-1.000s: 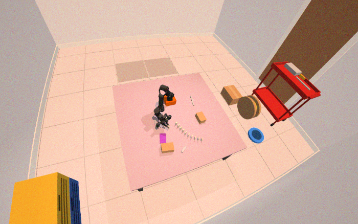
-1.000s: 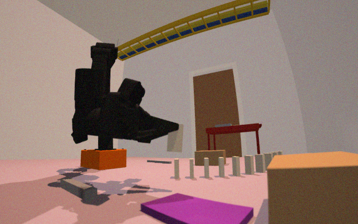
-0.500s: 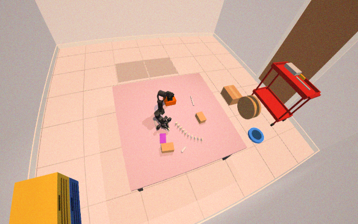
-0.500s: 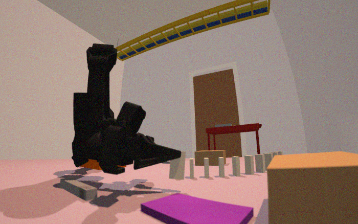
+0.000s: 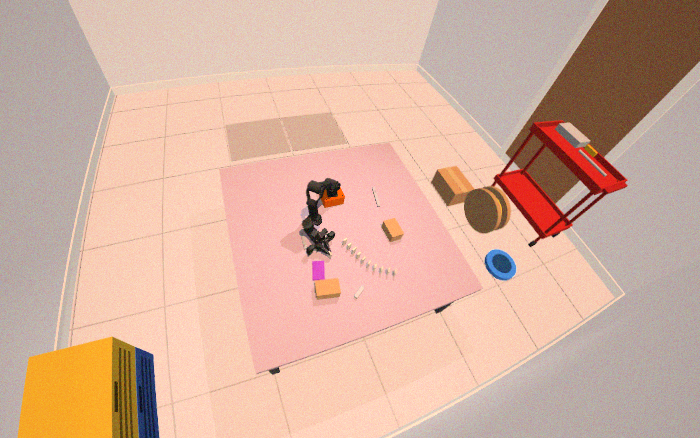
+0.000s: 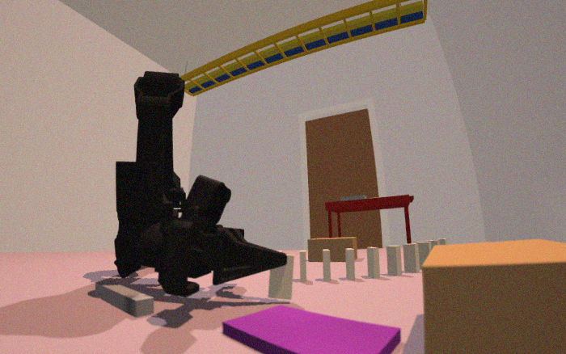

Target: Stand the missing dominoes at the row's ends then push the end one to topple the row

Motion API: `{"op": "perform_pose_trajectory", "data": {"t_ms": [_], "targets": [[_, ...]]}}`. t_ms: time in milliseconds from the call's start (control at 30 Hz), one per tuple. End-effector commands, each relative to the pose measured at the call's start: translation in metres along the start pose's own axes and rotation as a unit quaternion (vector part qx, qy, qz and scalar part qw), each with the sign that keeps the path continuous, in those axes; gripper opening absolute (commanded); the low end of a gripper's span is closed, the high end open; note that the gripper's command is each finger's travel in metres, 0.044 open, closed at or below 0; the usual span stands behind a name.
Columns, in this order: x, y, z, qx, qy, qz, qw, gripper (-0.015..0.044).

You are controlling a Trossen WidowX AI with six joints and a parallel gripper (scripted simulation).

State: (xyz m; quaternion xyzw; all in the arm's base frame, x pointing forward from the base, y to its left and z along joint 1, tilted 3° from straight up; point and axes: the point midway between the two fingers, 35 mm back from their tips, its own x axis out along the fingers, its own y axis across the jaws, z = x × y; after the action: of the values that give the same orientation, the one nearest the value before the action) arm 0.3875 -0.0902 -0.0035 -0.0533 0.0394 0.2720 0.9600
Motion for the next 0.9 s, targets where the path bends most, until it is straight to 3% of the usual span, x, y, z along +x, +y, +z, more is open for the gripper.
{"op": "perform_pose_trajectory", "data": {"t_ms": [0,467,667,867], "targets": [[0.001,-0.002,-0.001,0.002,0.000,-0.002,1.000,0.0081],[0.000,-0.002,0.001,0.002,0.000,-0.002,1.000,0.0440],[-0.004,-0.001,0.048,0.000,0.000,0.000,1.000,0.0440],[-0.004,-0.001,0.049,0.000,0.000,0.000,1.000,0.0440]]}}
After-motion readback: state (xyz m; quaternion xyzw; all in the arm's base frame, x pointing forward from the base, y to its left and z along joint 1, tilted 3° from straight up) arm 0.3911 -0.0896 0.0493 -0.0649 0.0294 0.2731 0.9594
